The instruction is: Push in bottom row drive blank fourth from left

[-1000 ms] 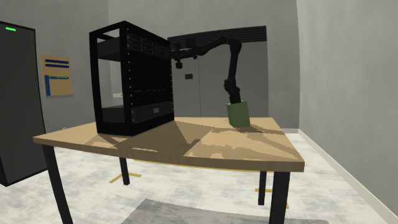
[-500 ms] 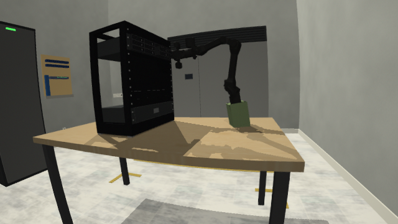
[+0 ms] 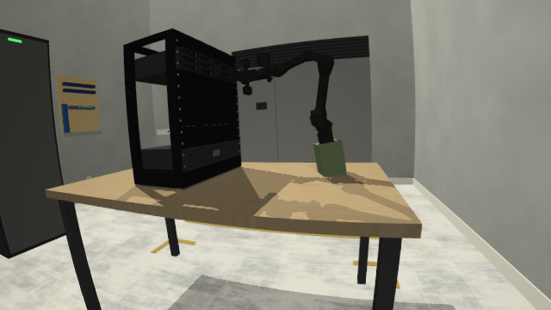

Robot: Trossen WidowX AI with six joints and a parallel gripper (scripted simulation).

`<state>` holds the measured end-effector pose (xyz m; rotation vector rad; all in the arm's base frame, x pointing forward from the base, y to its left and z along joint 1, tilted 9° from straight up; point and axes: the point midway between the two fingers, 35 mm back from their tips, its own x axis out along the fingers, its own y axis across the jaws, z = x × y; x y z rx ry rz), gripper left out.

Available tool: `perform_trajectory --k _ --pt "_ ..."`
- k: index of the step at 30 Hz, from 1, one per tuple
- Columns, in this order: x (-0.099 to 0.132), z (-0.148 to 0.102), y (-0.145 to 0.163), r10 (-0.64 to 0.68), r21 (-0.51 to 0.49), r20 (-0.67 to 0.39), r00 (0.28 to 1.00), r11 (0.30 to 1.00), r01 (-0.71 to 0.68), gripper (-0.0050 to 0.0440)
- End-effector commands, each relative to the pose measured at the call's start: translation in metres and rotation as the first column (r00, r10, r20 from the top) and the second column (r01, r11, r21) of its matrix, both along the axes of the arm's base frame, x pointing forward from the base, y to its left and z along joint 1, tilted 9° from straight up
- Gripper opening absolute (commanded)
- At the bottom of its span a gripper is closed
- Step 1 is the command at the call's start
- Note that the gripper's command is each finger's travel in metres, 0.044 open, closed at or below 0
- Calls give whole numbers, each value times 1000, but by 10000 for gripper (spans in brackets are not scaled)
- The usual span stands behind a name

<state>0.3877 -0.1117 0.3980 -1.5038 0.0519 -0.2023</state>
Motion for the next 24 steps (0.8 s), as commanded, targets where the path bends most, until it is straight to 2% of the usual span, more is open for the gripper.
perform_trajectory --k 1,13,17,24 --pt "3 21 0 -4 -20 46 999 1000 5 -50" --pt "-1 20 0 -4 -20 46 999 1000 5 -50" --pt "-14 19 3 -4 -20 46 999 1000 5 -50" --pt "-50 14 9 -4 -20 46 999 1000 5 -50"
